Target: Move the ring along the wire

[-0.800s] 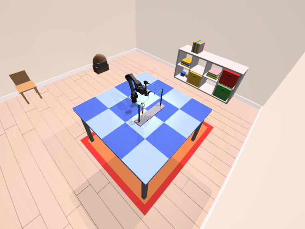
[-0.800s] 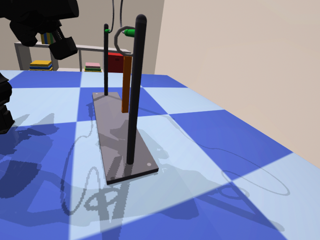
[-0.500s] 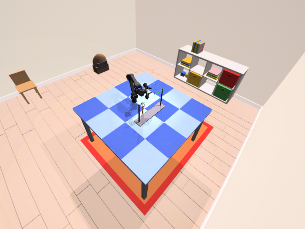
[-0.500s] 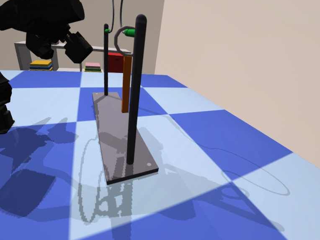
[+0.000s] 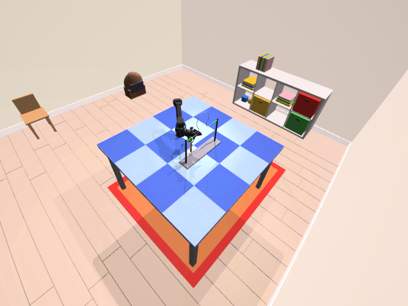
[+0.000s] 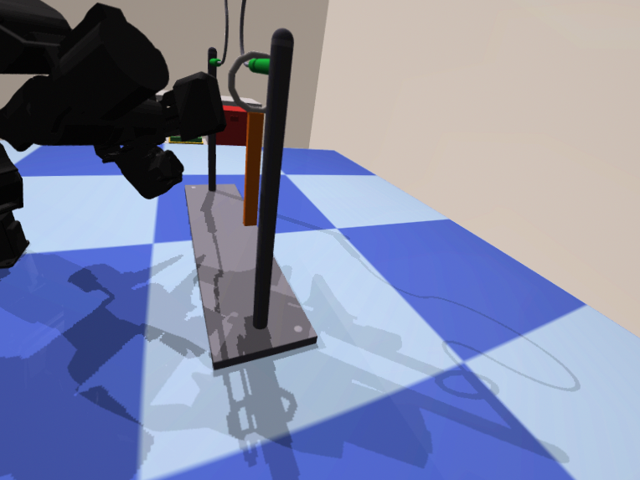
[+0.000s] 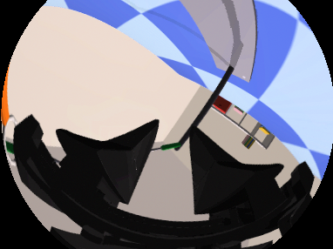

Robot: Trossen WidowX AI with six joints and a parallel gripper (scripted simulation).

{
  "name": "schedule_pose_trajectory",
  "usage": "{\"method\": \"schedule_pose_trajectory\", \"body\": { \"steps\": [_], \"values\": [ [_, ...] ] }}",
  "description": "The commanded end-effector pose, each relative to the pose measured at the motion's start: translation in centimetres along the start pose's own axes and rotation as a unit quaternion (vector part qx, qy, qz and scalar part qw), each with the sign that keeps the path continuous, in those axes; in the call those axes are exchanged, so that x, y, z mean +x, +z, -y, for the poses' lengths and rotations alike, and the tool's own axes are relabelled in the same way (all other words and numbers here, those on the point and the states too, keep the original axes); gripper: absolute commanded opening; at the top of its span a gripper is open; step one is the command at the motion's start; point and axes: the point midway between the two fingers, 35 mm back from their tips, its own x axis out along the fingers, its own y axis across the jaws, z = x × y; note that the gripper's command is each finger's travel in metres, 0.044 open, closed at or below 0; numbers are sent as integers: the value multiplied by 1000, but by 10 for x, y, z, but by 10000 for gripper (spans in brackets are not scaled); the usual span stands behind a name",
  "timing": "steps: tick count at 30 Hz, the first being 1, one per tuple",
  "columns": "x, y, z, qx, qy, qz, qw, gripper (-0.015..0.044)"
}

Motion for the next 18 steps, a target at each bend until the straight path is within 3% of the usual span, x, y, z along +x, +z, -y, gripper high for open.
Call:
{"method": "schedule_pose_trajectory", "body": {
  "steps": [1, 9, 18],
  "values": [
    [-10, 24, -8, -121, 34, 22, 992, 160],
    [-40, 69, -25, -397, 90, 96, 908, 160],
    [-79, 107, -29, -656, 99, 213, 717, 160]
  ]
}}
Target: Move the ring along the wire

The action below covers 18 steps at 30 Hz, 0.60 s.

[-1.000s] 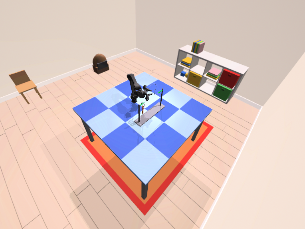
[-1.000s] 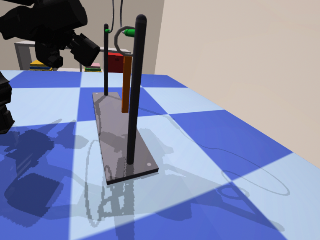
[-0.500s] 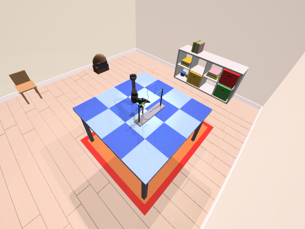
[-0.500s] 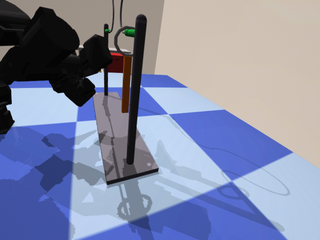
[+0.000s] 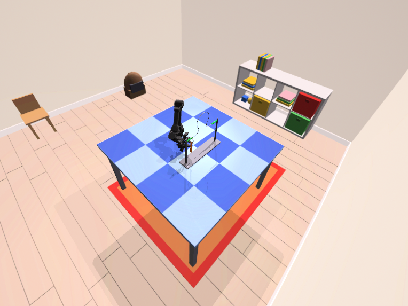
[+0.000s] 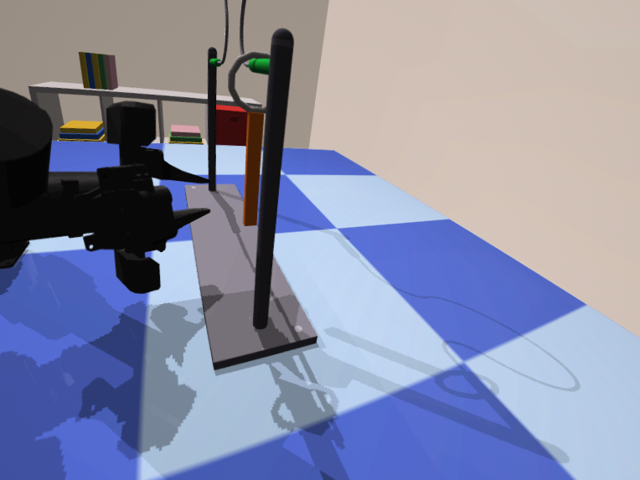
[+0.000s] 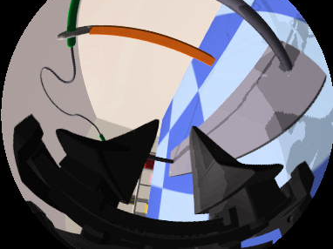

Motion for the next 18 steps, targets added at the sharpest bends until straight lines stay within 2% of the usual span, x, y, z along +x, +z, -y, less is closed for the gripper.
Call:
{"method": "schedule_pose_trajectory", "body": {
  "steps": [1, 7, 15, 18],
  "values": [
    [-12, 6, 15, -120, -12, 38, 992, 160],
    [-35, 13, 34, -325, -46, 94, 940, 160],
    [-64, 12, 51, -565, -120, 139, 805, 160],
    [-69, 11, 52, -602, -136, 143, 773, 160]
  ]
}}
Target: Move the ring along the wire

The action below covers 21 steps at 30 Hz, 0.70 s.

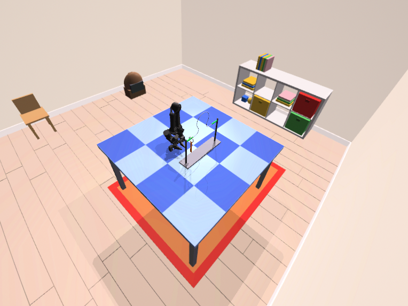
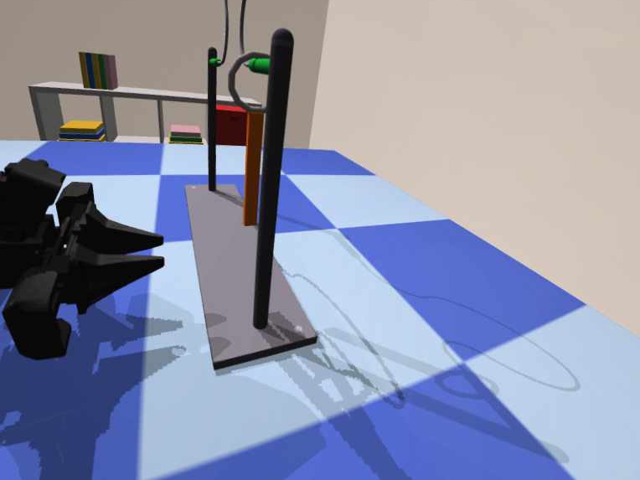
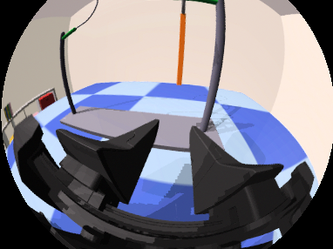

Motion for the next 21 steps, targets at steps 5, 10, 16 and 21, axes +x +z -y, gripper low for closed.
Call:
{"method": "schedule_pose_trajectory", "body": {
  "steps": [5, 10, 16, 21],
  "values": [
    [-4, -2, -1, -48, -11, 3, 999, 160],
    [12, 14, 2, -49, -10, -3, 999, 160],
    [36, 39, -1, -50, -11, 1, 999, 160],
    [45, 50, -4, -49, -11, 6, 999, 160]
  ]
}}
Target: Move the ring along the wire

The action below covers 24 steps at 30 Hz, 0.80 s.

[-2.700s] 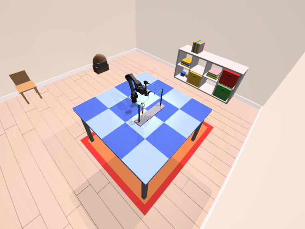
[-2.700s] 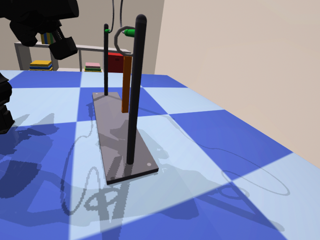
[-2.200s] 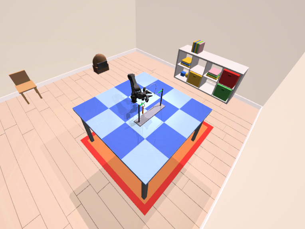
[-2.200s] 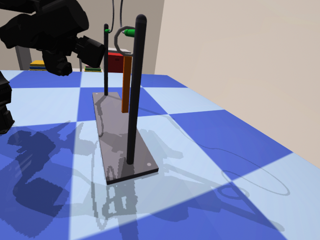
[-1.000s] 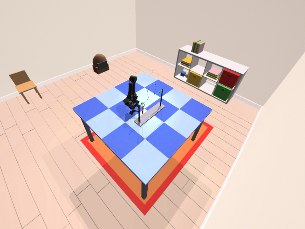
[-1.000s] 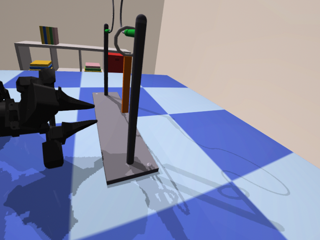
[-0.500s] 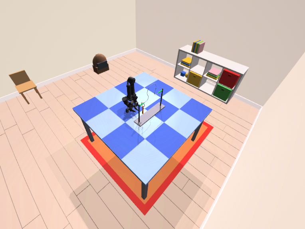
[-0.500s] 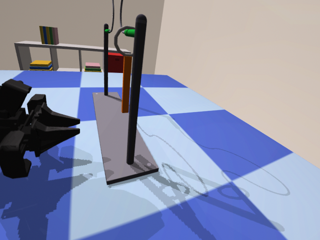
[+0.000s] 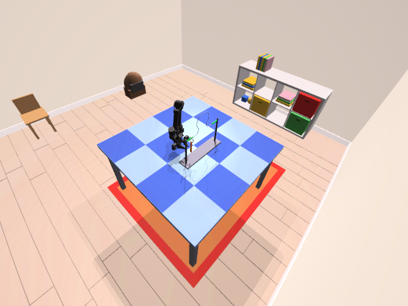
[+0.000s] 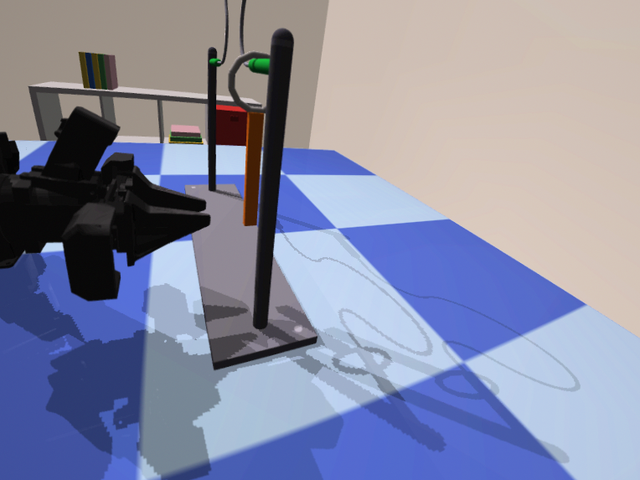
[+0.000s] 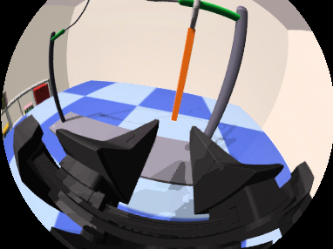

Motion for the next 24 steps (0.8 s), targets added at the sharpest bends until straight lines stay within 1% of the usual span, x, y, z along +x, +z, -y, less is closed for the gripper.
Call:
{"method": "schedule_pose_trajectory", "body": {
  "steps": [1, 24],
  "values": [
    [4, 4, 0, 5, -3, 0, 1000, 160],
    [36, 5, 3, 4, -3, 0, 1000, 160]
  ]
}}
